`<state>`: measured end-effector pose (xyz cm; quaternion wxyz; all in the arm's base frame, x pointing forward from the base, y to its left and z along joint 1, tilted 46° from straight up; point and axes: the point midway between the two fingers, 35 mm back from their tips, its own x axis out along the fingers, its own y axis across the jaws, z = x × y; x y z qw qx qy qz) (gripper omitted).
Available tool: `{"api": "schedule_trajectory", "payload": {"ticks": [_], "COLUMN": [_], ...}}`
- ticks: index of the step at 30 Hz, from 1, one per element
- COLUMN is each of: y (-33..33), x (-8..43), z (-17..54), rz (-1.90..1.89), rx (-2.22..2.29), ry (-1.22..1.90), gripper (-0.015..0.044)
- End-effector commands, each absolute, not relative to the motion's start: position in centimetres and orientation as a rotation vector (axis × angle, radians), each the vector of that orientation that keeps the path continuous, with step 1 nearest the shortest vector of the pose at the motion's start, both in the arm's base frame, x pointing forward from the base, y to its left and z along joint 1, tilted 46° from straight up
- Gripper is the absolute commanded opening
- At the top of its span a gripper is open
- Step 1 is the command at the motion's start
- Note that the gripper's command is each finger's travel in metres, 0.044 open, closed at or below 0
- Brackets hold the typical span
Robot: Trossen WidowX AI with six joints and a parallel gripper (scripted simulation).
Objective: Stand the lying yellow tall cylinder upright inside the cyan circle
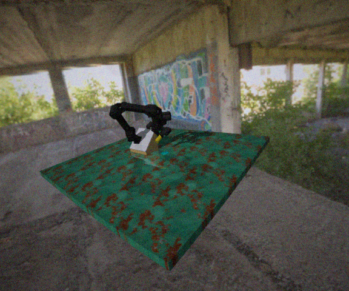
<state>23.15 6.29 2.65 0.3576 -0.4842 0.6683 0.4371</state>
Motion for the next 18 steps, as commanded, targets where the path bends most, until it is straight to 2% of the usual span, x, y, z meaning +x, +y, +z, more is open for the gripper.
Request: {"api": "schedule_trajectory", "payload": {"ticks": [1,18], "y": [6.36,6.23], "x": [23.12,22.97], "z": [2.68,2.62], "rz": [1.157,1.241], "rx": [-1.222,-1.113], "ry": [1.697,1.614], "gripper": [0.0105,0.0105]}}
